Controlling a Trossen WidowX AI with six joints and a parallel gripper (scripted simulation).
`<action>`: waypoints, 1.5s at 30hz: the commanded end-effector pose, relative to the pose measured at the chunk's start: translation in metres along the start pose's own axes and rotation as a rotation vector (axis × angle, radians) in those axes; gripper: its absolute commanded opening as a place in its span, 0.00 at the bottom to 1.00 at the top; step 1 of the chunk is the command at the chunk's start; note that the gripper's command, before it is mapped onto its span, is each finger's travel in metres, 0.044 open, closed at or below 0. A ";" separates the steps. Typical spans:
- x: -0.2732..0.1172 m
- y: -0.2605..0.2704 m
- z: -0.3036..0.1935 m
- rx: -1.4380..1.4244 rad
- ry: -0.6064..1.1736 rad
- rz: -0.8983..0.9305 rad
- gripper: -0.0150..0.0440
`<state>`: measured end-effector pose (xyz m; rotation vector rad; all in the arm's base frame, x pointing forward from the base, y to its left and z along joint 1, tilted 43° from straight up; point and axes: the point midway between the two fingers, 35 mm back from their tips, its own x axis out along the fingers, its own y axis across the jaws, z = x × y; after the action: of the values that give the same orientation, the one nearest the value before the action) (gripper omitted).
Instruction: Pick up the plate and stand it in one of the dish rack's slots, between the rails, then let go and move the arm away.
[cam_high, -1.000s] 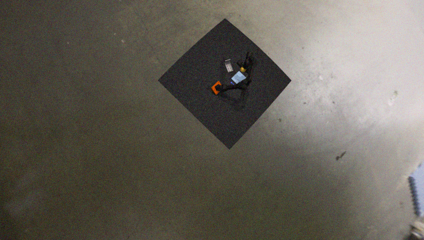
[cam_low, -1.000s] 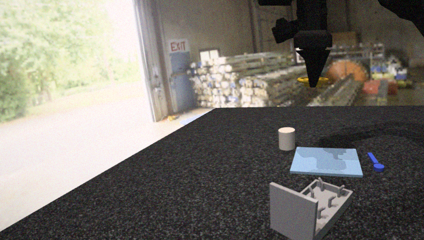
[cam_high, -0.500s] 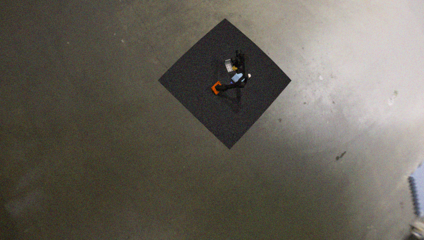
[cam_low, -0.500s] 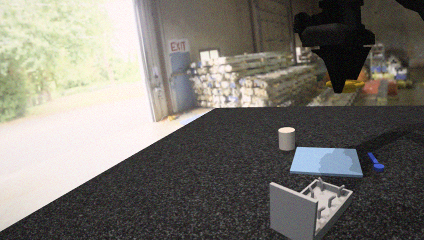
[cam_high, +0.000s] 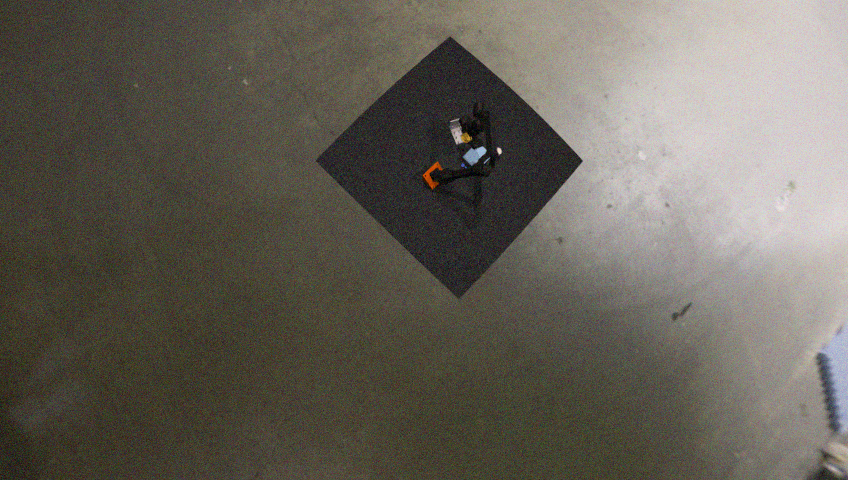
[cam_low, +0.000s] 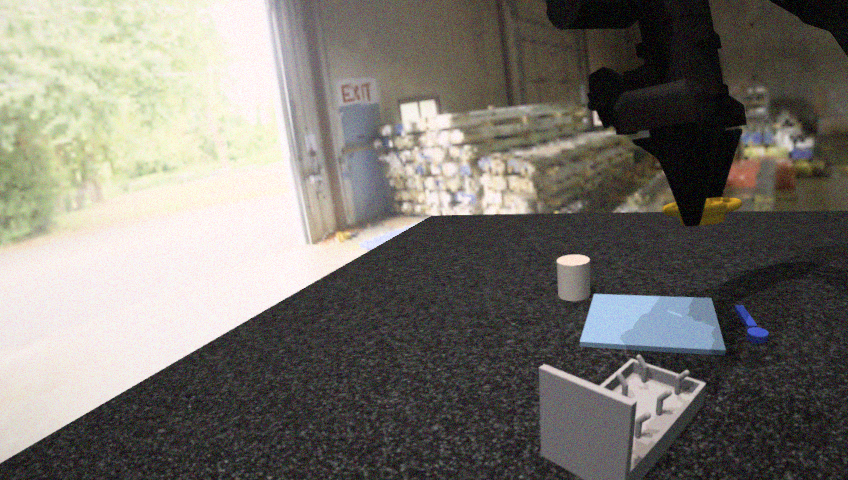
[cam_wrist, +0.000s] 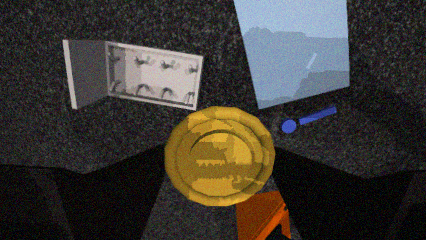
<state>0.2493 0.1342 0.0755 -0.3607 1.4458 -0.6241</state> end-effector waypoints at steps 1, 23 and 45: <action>0.010 -0.001 0.006 -0.014 0.027 0.025 0.25; 0.059 0.008 0.008 -0.326 0.170 0.331 0.25; 0.095 0.016 0.009 -0.687 0.030 0.756 0.25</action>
<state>0.2630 0.0898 -0.0082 -0.2937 1.6834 0.4219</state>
